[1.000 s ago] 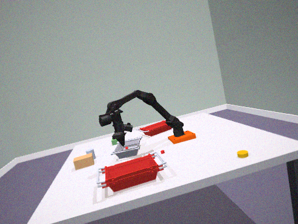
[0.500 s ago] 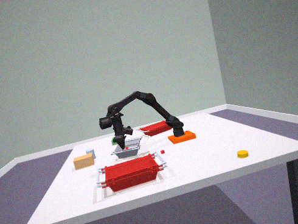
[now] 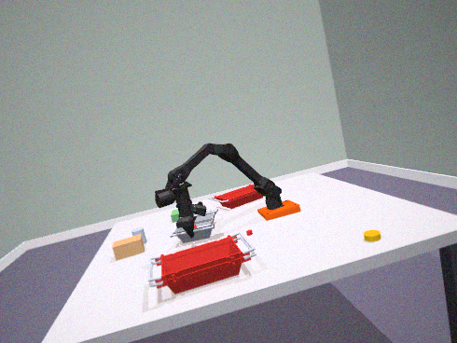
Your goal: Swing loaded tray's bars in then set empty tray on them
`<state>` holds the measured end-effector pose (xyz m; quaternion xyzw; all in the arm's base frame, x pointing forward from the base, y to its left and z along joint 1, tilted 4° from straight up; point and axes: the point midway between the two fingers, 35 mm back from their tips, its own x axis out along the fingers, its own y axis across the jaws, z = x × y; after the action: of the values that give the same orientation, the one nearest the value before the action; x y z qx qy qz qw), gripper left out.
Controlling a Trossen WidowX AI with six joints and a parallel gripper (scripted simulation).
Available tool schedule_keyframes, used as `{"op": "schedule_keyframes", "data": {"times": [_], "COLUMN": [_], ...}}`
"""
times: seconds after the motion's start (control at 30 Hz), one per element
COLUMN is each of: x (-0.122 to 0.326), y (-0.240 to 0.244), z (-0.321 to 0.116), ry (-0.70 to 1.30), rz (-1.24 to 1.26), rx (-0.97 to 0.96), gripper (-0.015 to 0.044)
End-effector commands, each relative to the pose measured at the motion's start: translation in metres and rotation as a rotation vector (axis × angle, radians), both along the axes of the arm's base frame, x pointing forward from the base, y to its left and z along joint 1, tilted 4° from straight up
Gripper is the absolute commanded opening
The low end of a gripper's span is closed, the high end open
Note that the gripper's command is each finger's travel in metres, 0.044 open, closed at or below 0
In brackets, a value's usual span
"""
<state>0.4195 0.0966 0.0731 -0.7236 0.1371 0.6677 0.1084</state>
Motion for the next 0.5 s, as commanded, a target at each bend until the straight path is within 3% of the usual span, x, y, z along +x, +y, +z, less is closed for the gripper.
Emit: {"op": "schedule_keyframes", "data": {"times": [0.0, 0.47], "x": [-0.002, -0.016], "y": [-0.005, -0.037], "z": [0.006, 0.033], "ry": [-0.001, -0.001], "rz": [0.005, 0.005], "rx": [-0.006, -0.009], "gripper": [0.0084, 0.0084]}}
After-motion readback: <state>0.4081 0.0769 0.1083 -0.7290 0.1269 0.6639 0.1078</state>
